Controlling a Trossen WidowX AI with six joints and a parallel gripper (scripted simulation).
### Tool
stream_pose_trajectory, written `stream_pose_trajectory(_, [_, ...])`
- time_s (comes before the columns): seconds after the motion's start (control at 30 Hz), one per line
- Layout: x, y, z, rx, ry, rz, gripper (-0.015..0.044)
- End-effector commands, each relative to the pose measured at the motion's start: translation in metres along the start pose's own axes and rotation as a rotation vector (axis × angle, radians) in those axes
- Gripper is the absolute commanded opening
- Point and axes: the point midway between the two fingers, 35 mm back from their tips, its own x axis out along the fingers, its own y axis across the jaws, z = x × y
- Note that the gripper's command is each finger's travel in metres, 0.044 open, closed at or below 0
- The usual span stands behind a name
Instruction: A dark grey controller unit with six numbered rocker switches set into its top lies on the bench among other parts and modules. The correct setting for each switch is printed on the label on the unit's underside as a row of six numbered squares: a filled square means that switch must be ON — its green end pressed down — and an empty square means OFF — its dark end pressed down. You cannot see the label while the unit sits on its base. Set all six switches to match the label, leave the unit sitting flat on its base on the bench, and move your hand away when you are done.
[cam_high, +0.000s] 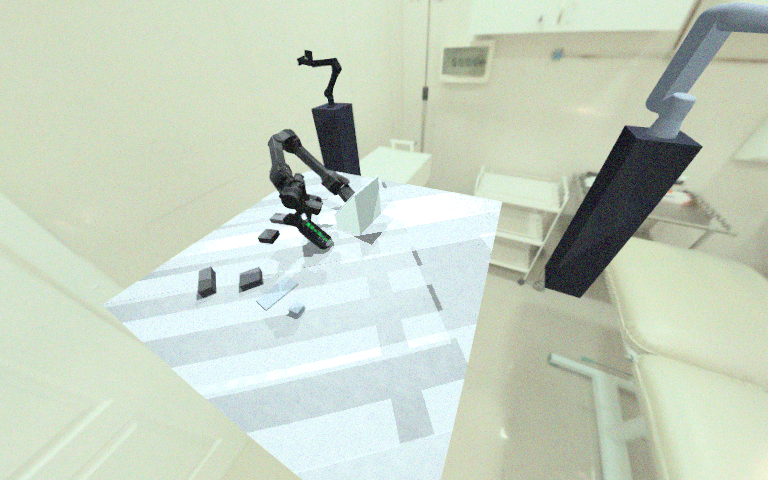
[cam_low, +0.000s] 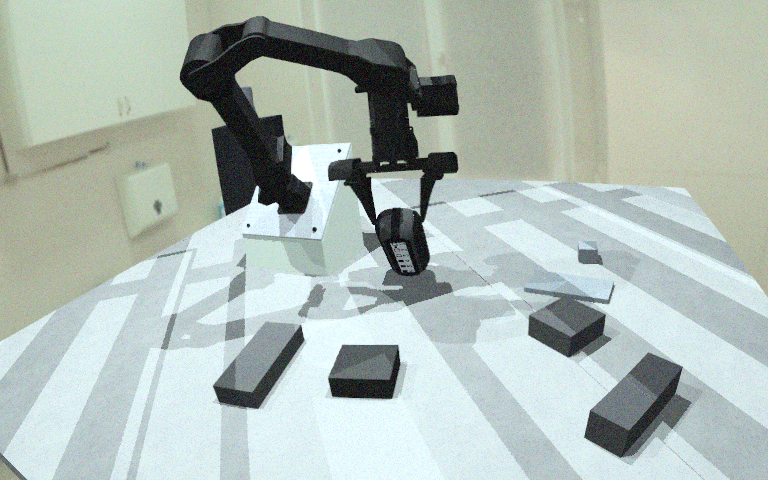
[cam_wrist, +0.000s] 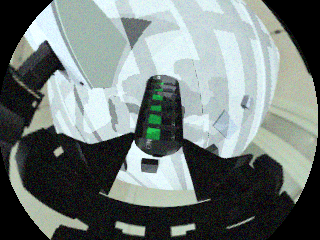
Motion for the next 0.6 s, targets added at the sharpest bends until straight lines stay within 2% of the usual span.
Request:
stream_pose_trajectory(0.0, [-0.001,-0.001,0.007,0.002,-0.003,0.004,0.0337])
stream_pose_trajectory(0.57, [-0.007,-0.001,0.020,0.002,0.033,0.004,0.0338])
